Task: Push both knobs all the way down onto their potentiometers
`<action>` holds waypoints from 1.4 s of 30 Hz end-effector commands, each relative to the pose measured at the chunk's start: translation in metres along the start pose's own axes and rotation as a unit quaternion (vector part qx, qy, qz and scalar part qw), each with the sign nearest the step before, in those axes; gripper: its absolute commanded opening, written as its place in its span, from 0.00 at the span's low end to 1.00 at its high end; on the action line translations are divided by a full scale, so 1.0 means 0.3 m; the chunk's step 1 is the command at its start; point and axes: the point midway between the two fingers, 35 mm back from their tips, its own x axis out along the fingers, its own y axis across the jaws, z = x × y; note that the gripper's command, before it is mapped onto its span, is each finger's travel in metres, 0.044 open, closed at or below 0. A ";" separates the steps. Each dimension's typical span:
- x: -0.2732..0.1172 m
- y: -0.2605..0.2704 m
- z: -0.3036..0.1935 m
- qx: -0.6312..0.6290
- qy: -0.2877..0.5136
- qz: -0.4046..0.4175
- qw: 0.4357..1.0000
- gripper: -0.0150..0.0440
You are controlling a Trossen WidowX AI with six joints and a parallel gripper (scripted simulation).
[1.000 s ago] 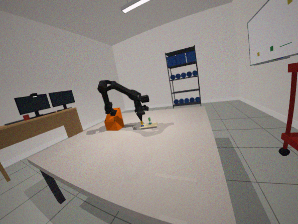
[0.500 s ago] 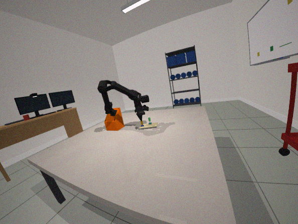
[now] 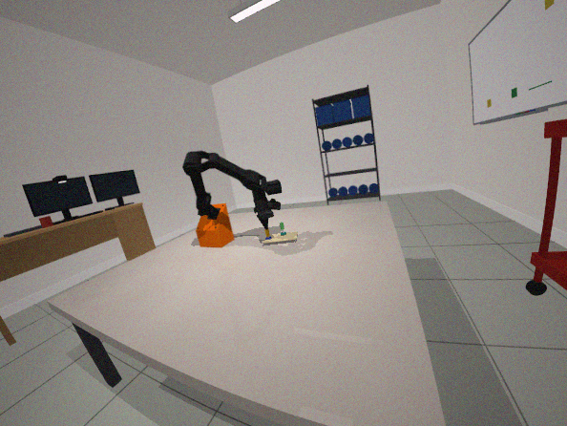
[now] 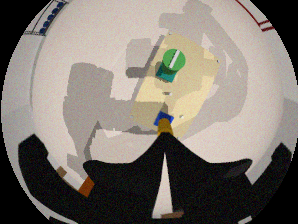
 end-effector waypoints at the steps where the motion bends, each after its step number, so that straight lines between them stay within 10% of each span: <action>1: 0.027 -0.007 0.000 0.010 0.004 0.001 1.000 0.25; 31: -0.064 -0.007 0.002 0.010 0.004 0.001 1.000 0.25; 39: -0.042 -0.004 -0.005 0.007 0.009 0.001 1.000 0.61; 42: -0.053 -0.021 0.004 0.026 0.002 -0.006 1.000 0.48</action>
